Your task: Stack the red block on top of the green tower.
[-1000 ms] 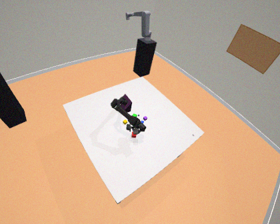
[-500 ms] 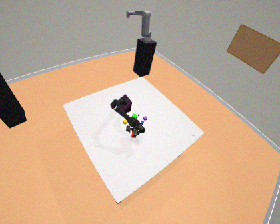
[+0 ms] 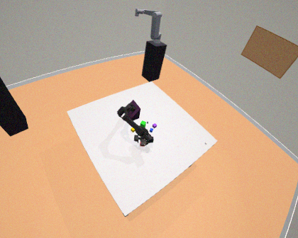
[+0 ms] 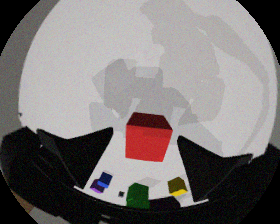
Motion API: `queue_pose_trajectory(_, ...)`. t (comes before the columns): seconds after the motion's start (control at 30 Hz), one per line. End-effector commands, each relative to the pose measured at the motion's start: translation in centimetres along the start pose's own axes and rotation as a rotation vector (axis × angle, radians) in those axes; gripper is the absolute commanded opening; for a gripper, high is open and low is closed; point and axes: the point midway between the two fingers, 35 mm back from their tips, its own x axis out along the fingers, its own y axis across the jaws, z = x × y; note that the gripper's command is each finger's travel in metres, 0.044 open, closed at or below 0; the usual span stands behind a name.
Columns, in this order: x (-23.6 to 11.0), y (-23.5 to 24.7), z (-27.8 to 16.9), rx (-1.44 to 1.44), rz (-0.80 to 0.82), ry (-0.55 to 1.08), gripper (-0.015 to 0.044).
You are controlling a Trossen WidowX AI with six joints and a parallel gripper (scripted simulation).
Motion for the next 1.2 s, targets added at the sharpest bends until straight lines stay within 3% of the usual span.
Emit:
queue_pose_trajectory(0.0, 0.7, -0.1, -0.1, -0.006, -0.005, -0.002, 0.0440)
queue_pose_trajectory(0.7, 2.0, -0.1, -0.1, -0.006, -0.006, -0.003, 0.0440)
queue_pose_trajectory(1.0, 2.0, -0.1, -0.1, -0.006, -0.006, -0.003, 0.0204)
queue_pose_trajectory(1.17, 2.0, -0.1, -0.1, -0.006, -0.006, -0.003, 0.0170)
